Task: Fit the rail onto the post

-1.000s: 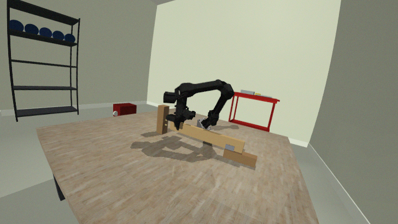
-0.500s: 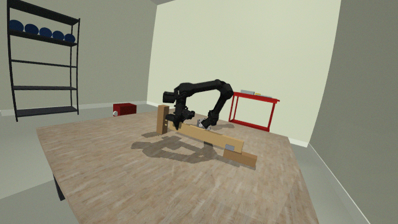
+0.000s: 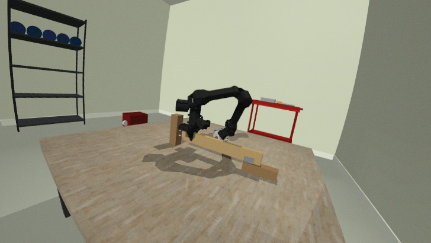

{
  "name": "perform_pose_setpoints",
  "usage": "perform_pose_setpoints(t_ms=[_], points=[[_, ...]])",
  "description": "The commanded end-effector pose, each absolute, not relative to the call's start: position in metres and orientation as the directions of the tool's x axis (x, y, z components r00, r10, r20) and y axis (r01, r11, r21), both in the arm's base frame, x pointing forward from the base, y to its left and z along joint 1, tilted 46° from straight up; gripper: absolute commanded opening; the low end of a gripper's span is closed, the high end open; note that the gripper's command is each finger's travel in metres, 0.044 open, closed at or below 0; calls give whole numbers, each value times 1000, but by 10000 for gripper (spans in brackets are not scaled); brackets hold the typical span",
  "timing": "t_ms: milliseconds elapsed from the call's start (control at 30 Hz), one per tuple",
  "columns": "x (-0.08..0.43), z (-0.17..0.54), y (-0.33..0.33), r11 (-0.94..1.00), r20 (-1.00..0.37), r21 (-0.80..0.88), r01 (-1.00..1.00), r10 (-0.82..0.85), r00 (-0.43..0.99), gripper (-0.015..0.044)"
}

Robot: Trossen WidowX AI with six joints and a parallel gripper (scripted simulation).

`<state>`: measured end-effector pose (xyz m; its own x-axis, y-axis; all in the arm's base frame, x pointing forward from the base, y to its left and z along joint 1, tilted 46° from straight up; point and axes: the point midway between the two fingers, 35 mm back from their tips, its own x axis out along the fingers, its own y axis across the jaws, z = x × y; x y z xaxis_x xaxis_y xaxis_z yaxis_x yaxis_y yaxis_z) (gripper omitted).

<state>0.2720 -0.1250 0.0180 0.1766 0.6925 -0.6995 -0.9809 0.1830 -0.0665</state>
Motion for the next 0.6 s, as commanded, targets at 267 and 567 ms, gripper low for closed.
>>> perform_pose_setpoints(t_ms=[267,567], points=[[271,16,-131,188,-702,-70,-980,689,182,0],[271,14,-132,188,-702,-70,-980,689,182,0]])
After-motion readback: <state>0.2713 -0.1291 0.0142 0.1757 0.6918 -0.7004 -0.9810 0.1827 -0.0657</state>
